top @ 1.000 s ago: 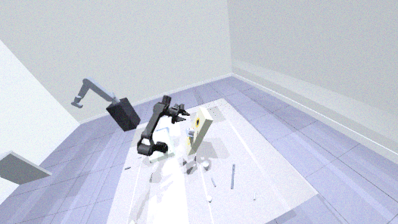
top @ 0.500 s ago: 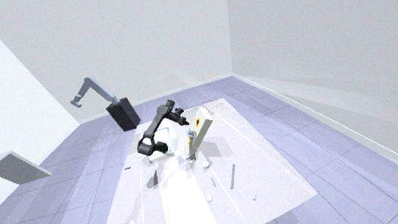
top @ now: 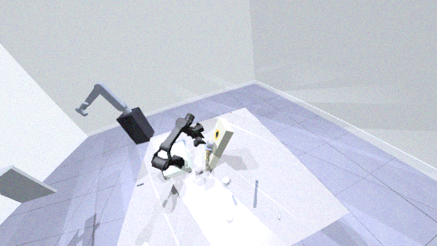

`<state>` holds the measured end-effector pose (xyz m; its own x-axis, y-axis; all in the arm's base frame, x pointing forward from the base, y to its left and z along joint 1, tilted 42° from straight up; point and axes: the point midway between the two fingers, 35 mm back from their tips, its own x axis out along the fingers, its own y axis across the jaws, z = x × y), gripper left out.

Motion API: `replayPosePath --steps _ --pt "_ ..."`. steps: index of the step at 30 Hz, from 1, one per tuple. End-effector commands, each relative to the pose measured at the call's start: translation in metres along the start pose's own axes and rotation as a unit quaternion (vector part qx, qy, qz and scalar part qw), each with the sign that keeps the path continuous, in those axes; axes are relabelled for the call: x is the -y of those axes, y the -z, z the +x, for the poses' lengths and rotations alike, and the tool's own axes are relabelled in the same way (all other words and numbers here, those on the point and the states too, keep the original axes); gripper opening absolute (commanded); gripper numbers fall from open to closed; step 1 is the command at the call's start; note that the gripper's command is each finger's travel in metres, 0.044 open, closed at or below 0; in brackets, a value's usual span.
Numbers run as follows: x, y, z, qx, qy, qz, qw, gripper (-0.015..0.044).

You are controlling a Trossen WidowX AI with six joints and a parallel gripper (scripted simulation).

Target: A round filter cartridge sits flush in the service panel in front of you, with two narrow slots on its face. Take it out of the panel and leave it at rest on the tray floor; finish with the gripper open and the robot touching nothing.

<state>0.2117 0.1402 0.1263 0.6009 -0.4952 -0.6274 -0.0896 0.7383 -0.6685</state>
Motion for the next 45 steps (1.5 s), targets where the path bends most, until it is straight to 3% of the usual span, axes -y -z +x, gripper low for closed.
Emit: replayPosePath --steps 1,28,30,40,45 --pt "-0.002 0.002 0.007 -0.006 0.001 0.007 1.000 0.0305" --pt "0.000 0.003 0.049 -0.004 0.002 0.008 1.000 0.0305" --pt "-0.002 0.002 0.046 -0.007 0.001 0.008 1.000 0.0252" --pt "-0.002 0.002 0.046 -0.007 0.001 0.008 1.000 0.0186" --pt "-0.002 0.000 0.045 -0.007 0.001 0.008 1.000 0.0054"
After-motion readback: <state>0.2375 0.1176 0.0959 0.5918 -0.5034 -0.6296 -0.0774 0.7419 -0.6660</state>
